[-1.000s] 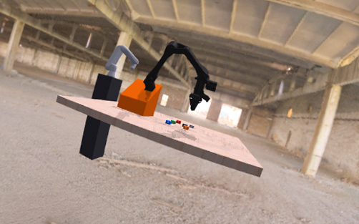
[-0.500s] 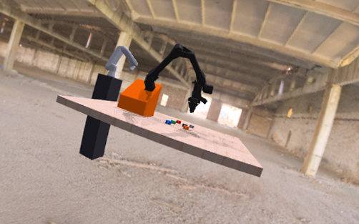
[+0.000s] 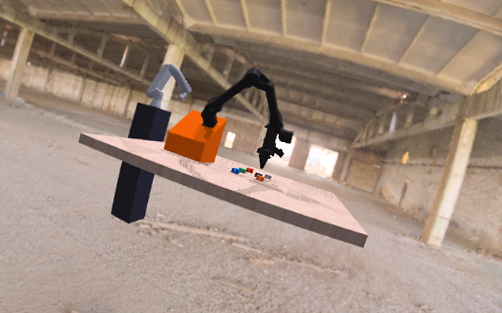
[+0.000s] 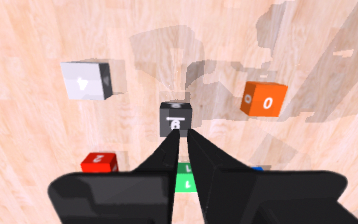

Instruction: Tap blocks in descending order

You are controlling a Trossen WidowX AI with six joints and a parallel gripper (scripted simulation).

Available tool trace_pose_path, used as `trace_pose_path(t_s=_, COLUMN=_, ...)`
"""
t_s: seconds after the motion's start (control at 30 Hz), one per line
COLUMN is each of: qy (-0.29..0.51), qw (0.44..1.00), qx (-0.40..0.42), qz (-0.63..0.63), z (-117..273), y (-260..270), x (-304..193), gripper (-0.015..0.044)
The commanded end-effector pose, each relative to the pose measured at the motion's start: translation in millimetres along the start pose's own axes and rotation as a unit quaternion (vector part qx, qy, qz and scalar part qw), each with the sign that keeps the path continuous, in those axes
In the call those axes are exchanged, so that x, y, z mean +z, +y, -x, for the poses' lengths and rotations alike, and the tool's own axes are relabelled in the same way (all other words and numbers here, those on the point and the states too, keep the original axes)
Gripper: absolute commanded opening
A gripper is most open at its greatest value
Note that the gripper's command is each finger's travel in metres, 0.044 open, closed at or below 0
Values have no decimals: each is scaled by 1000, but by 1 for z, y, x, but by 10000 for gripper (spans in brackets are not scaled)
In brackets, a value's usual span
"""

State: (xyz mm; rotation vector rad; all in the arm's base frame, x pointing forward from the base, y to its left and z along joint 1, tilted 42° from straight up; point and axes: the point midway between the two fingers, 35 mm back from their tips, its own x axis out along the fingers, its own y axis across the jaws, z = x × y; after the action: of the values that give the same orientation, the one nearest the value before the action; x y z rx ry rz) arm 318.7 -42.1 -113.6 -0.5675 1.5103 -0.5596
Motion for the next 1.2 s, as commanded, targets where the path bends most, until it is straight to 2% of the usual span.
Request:
trace_pose_path(t_s=0.0, qy=1, qw=1000, qx=-2, qz=3, z=-2, y=-1, x=-1, gripper=20)
trace_pose_path(t_s=1.0, qy=2, qw=1000, qx=-3, qz=3, z=-32, y=-1, x=-2, gripper=20)
trace_pose_path(t_s=1.1, qy=1, qw=1000, qx=-2, qz=2, z=-5, y=-1, x=-1, gripper=20)
trace_pose_path(t_s=1.17, qy=1, qw=1000, qx=-2, qz=3, z=-2, y=-1, x=-1, gripper=20)
